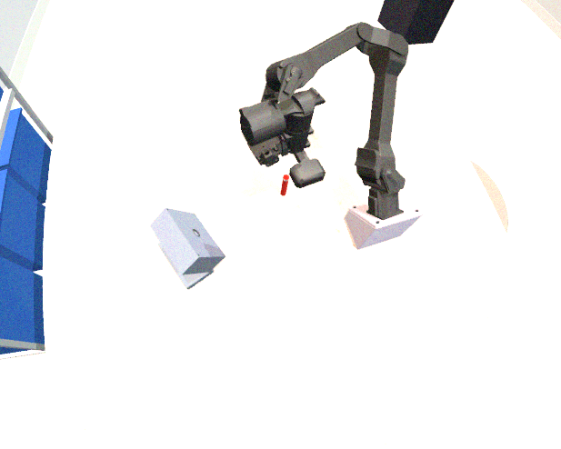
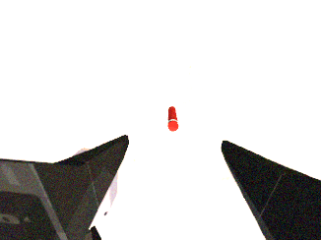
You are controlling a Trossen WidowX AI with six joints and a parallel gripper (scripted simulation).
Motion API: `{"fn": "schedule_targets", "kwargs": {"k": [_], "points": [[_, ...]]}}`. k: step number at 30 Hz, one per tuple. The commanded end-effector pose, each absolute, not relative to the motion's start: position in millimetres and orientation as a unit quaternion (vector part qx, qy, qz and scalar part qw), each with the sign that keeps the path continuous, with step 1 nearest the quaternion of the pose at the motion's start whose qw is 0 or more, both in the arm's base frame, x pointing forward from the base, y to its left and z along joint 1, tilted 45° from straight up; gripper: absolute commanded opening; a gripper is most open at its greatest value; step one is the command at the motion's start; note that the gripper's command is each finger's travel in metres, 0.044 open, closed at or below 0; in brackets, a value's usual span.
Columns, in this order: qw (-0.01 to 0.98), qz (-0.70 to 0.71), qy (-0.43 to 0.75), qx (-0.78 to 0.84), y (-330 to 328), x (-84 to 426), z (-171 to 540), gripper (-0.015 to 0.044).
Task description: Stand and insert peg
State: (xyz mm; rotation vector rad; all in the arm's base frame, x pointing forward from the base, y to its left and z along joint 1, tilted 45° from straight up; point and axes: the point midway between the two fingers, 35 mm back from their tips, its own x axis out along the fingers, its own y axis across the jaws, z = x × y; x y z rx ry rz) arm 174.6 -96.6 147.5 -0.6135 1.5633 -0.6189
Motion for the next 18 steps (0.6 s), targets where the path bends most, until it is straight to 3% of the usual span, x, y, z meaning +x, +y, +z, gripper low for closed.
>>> {"fn": "schedule_targets", "kwargs": {"k": [1,18], "points": [[0.616,-0.251,0.689,-0.287,-99.6,174.0,144.7,0.0440],[0.582,-0.177,0.712,-0.351,-110.1,172.8,134.4,0.0440]]}}
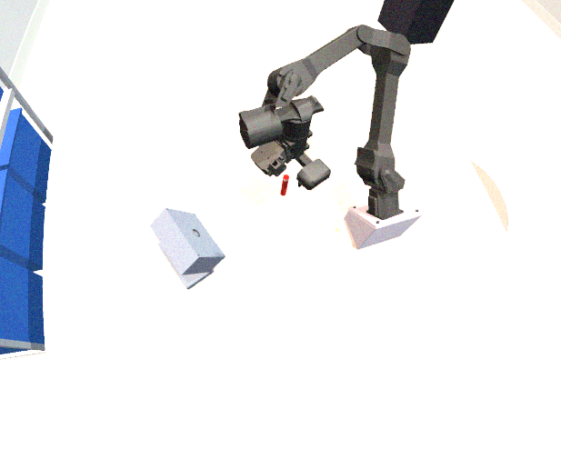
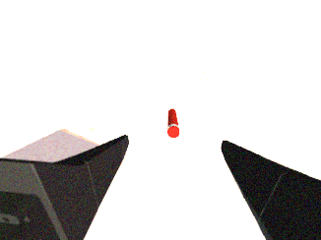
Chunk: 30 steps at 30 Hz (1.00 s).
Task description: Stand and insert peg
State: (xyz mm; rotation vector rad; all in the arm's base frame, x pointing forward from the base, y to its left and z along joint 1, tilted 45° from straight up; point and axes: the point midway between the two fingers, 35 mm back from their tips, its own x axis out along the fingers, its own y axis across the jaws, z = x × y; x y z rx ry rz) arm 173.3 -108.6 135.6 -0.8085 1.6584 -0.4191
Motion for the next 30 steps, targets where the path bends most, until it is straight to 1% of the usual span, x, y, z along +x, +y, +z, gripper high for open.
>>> {"fn": "schedule_targets", "kwargs": {"k": [1,30], "points": [[0.582,-0.177,0.712,-0.350,-110.8,172.9,133.6,0.0440],[0.583,-0.177,0.711,-0.350,-143.9,170.5,100.4,0.0440]]}}
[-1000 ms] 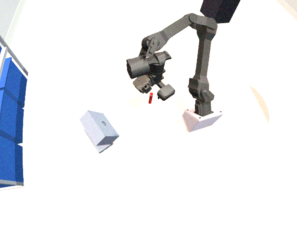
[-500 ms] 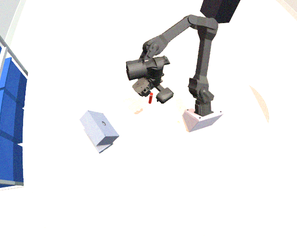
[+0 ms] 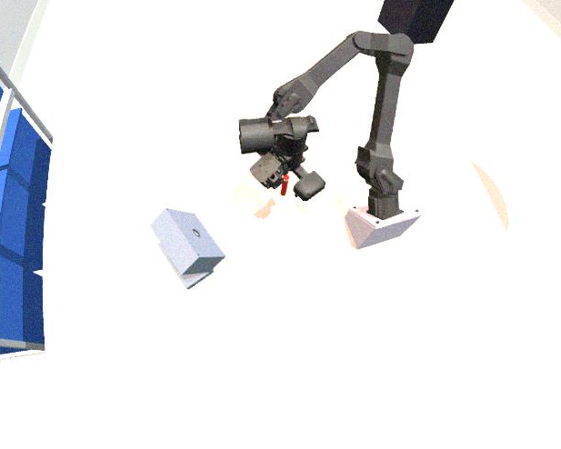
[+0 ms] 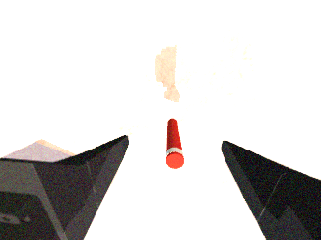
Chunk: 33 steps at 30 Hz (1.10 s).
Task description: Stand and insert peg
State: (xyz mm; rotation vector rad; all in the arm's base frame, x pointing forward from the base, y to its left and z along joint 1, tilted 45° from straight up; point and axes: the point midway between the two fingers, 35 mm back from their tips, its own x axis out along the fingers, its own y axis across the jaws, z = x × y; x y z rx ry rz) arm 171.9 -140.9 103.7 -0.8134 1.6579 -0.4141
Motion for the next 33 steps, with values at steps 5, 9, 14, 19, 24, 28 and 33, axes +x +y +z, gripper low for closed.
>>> {"fn": "schedule_targets", "kwargs": {"k": [5,9,14,19,24,28,33], "points": [[0.583,-0.178,0.711,-0.351,-149.9,168.9,95.3,0.0440],[0.582,-0.179,0.711,-0.352,-153.8,167.7,92.1,0.0440],[0.583,-0.180,0.711,-0.350,-151.5,169.1,94.7,0.0309],[0.583,-0.180,0.711,-0.350,-151.5,169.1,94.7,0.0177],[0.583,-0.180,0.711,-0.350,-151.5,169.1,94.7,0.0046],[0.583,-0.180,0.711,-0.350,-151.5,169.1,94.7,0.0020],[0.583,-0.179,0.711,-0.350,-150.4,169.5,95.6,0.0000]]}}
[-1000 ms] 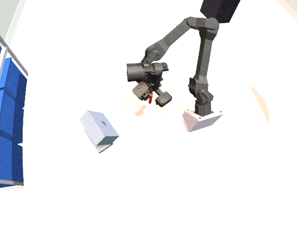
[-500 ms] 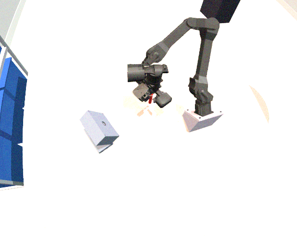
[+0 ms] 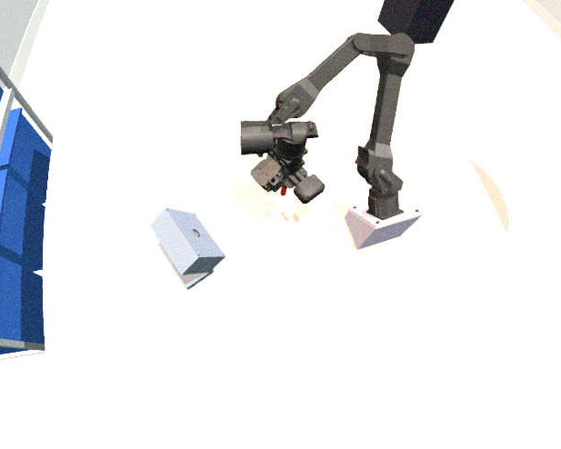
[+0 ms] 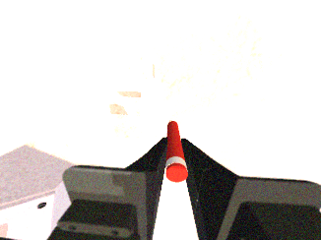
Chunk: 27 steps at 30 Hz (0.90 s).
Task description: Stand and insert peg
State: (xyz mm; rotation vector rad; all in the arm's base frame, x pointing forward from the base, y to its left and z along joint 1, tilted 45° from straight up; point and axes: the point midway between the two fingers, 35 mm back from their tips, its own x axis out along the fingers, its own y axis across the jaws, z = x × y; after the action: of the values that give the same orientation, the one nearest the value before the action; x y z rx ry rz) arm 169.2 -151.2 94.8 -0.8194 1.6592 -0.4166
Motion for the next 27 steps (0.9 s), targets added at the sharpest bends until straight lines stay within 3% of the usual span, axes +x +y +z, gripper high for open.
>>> {"fn": "schedule_targets", "kwargs": {"k": [1,27], "points": [[0.584,-0.179,0.711,-0.350,-149.2,169.9,96.5,0.0000],[0.583,-0.176,0.712,-0.350,-94.3,180.5,145.9,0.0000]]}}
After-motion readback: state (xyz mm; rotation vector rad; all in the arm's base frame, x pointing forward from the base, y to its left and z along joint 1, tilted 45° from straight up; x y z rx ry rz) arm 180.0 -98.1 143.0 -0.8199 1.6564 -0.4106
